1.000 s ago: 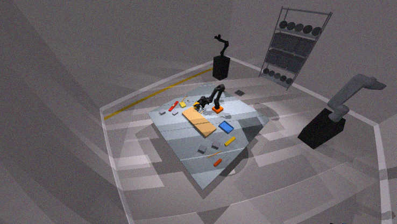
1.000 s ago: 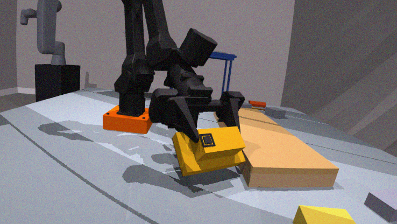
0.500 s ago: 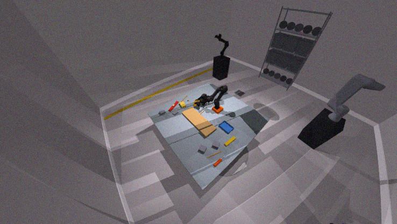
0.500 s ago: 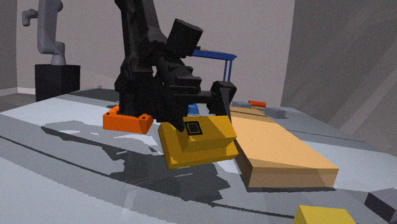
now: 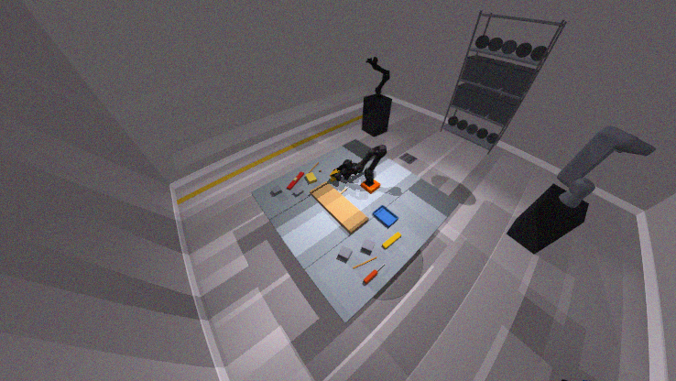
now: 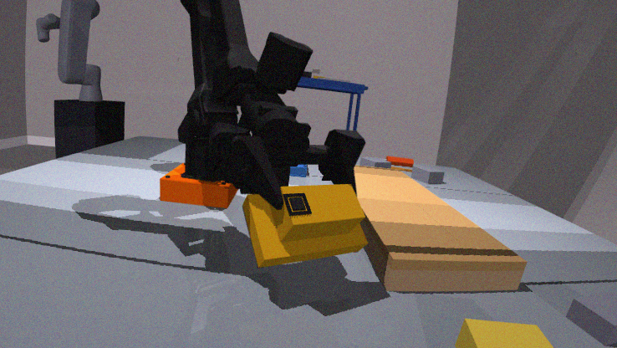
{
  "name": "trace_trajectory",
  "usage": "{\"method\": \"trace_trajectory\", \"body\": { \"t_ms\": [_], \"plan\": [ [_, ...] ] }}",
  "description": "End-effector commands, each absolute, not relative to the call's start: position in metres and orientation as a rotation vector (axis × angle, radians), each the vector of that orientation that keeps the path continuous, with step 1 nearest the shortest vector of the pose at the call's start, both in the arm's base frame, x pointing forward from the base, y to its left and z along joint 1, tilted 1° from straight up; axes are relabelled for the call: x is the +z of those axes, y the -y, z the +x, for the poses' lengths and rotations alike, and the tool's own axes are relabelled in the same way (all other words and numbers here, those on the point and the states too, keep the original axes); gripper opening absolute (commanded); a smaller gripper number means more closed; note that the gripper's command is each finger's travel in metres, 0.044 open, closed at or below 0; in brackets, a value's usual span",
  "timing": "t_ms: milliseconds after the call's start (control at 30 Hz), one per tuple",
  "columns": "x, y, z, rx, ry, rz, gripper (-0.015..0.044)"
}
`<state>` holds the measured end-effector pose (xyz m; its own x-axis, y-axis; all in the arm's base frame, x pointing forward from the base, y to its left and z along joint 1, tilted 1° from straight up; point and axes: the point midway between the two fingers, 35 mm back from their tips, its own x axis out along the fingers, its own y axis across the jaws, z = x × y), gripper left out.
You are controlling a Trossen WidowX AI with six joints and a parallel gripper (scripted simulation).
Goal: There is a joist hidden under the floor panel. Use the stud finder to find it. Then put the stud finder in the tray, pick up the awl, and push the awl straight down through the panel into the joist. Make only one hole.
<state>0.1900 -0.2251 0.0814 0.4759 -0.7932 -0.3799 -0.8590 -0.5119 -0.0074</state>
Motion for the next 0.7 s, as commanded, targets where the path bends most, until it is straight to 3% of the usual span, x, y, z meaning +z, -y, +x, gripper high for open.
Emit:
{"method": "trace_trajectory", "body": {
  "t_ms": [0, 667],
  "plan": [
    [0.081, 0.225, 0.191, 0.484, -1.429, -2.533, 0.0],
    [0.068, 0.225, 0.191, 0.489, -1.43, -2.527, 0.0]
  ]
}}
